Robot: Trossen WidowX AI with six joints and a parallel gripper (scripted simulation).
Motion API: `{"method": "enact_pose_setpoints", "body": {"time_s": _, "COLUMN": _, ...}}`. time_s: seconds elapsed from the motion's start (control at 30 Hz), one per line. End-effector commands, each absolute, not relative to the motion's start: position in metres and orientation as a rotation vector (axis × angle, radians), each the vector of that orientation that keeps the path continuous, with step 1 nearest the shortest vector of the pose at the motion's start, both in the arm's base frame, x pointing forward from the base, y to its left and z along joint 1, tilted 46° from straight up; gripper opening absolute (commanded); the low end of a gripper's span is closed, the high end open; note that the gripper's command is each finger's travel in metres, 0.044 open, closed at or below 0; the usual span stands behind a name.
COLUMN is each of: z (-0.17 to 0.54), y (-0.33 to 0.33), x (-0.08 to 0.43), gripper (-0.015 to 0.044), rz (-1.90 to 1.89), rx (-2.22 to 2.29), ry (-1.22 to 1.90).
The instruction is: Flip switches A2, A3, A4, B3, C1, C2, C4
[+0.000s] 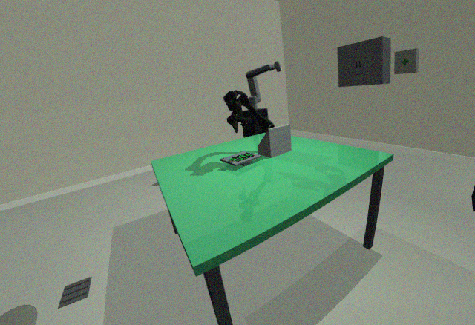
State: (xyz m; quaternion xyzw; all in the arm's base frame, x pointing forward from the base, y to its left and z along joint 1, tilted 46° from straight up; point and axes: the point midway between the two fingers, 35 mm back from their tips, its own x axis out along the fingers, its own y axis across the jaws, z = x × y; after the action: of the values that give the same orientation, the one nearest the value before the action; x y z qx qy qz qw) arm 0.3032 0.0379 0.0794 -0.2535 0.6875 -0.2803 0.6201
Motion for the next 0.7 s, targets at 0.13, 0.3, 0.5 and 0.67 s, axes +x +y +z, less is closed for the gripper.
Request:
{"method": "enact_pose_setpoints", "body": {"time_s": 0.13, "z": 0.026, "y": -0.007, "x": 0.352, "gripper": 0.0269, "rz": -0.641, "rx": -0.580, "ry": 1.552}}
{"method": "enact_pose_setpoints", "body": {"time_s": 0.3, "z": 0.005, "y": -0.030, "x": 0.367, "gripper": 0.0137, "rz": -0.650, "rx": -0.584, "ry": 1.541}}
{"method": "enact_pose_setpoints", "body": {"time_s": 0.5, "z": 0.002, "y": -0.033, "x": 0.367, "gripper": 0.0000, "rz": -0.652, "rx": -0.583, "ry": 1.544}}
{"method": "enact_pose_setpoints", "body": {"time_s": 0.67, "z": -0.020, "y": -0.055, "x": 0.366, "gripper": 0.0000, "rz": -0.662, "rx": -0.578, "ry": 1.564}}
